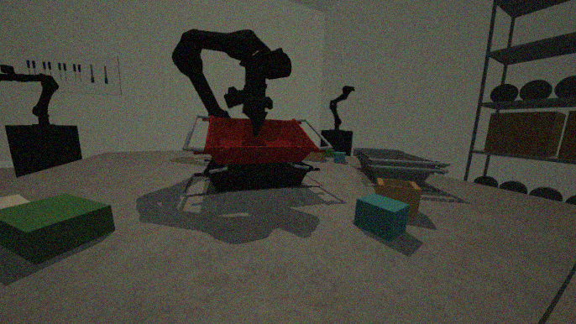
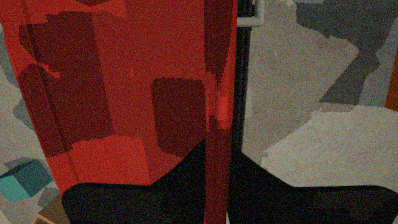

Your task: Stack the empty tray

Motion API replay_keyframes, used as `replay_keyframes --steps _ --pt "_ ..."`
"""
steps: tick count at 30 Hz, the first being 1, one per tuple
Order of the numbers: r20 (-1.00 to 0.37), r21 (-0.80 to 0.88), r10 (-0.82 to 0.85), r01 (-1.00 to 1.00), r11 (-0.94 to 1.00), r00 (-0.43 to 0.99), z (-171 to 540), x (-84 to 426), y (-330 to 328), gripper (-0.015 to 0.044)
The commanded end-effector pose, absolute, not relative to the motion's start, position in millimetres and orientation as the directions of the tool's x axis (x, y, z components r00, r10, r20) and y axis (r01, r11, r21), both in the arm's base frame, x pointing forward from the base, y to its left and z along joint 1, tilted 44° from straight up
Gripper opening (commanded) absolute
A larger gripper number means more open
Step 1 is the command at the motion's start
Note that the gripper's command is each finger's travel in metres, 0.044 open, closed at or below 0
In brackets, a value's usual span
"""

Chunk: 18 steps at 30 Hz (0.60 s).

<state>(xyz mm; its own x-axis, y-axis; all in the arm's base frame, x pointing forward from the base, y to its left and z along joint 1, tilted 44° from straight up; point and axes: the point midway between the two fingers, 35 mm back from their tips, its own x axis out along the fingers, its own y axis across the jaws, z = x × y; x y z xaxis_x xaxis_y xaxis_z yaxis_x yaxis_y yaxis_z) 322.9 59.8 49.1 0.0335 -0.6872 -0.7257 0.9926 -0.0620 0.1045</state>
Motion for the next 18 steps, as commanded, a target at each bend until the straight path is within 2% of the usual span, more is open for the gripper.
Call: replay_keyframes --steps 1,18 --pt "-0.728 0.094 -0.685 0.993 -0.072 0.019 45.3 317.2 55.4 0.0000" --pt "-0.728 0.094 -0.686 0.993 -0.072 0.019 40.3 313.0 51.0 0.0000"
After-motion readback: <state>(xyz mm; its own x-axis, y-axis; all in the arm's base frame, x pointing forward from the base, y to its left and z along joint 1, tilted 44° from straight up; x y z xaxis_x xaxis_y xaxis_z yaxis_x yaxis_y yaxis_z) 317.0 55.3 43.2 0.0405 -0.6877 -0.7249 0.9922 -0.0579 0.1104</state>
